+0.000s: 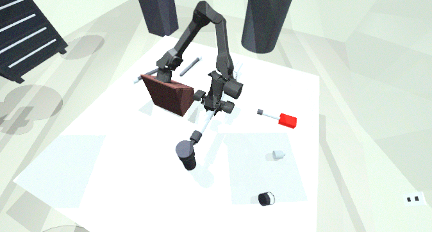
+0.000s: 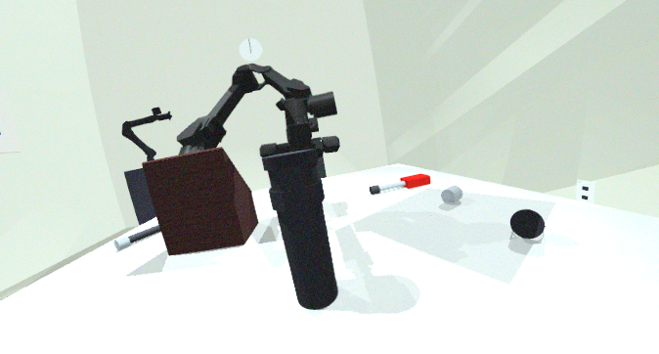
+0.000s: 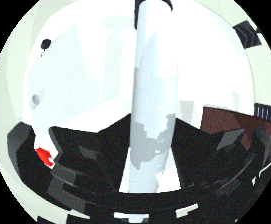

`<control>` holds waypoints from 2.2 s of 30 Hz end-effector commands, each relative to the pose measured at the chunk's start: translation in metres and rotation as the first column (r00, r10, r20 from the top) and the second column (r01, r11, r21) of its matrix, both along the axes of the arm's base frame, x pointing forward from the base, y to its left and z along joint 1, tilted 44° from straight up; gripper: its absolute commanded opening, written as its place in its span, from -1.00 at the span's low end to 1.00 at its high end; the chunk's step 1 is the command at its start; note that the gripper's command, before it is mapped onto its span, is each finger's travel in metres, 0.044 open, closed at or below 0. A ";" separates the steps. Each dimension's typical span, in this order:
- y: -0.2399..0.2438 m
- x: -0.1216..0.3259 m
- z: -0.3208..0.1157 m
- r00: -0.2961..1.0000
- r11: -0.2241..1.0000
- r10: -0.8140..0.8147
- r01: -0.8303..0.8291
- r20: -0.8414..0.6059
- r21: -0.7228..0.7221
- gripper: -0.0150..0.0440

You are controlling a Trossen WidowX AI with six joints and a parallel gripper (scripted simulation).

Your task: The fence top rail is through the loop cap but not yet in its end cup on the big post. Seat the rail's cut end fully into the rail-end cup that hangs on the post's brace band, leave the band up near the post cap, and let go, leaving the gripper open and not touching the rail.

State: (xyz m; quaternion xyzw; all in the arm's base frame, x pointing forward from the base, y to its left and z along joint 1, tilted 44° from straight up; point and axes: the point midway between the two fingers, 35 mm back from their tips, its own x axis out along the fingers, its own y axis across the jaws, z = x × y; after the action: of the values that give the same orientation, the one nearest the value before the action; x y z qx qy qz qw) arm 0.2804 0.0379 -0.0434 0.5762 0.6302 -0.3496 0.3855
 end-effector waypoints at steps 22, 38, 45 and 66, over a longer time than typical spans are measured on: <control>-0.006 0.002 -0.001 1.000 1.000 -0.003 0.003 0.009 -0.013 -0.49; 0.000 0.000 0.000 1.000 1.000 0.000 0.000 0.000 0.001 -0.49; -0.001 0.000 0.000 1.000 1.000 0.000 0.000 0.000 -0.001 -0.49; -0.006 0.000 -0.001 1.000 1.000 0.000 0.000 0.000 -0.008 -0.49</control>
State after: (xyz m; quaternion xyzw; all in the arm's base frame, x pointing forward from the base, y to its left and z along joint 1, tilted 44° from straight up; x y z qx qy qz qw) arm 0.2797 0.0383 -0.0442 0.5762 0.6323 -0.3485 0.3831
